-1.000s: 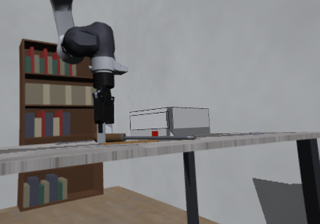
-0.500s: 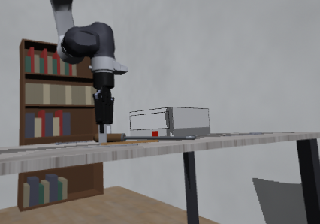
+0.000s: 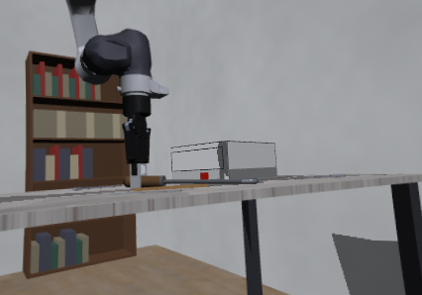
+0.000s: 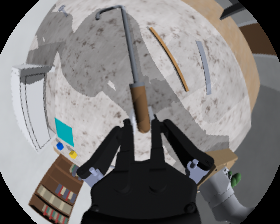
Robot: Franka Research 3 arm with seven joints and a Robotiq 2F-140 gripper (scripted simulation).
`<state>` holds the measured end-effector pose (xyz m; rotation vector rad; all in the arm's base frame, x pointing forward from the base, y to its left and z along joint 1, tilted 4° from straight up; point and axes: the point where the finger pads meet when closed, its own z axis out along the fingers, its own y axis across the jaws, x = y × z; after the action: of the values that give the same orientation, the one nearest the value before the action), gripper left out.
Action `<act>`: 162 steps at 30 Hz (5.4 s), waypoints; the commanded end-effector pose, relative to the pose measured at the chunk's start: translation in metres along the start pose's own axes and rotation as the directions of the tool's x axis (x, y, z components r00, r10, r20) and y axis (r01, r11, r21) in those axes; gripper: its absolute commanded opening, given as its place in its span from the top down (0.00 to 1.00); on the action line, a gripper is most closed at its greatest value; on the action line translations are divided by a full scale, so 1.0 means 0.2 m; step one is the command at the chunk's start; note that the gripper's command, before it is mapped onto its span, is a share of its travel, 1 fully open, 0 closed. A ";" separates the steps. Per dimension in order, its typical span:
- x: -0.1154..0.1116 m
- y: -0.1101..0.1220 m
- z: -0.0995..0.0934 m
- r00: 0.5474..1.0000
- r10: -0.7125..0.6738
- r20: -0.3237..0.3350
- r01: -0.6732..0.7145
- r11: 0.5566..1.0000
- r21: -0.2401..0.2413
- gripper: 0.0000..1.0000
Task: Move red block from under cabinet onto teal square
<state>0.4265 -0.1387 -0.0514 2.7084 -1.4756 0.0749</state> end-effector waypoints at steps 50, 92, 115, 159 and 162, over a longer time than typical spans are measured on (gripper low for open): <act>-0.08 -0.03 -0.02 0.971 -0.238 -0.003 0.238 0.971 0.002 1.00; -0.36 -0.11 -0.02 0.511 -0.859 -0.003 0.859 0.511 -0.001 1.00; -0.36 -0.11 -0.02 0.507 -0.862 -0.003 0.862 0.507 -0.001 1.00; -0.36 -0.11 -0.02 0.507 -0.862 -0.003 0.862 0.507 -0.001 1.00; -0.36 -0.11 -0.02 0.507 -0.862 -0.003 0.862 0.507 -0.001 1.00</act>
<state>0.4040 -0.0654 -0.0545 3.0682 0.0429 0.0206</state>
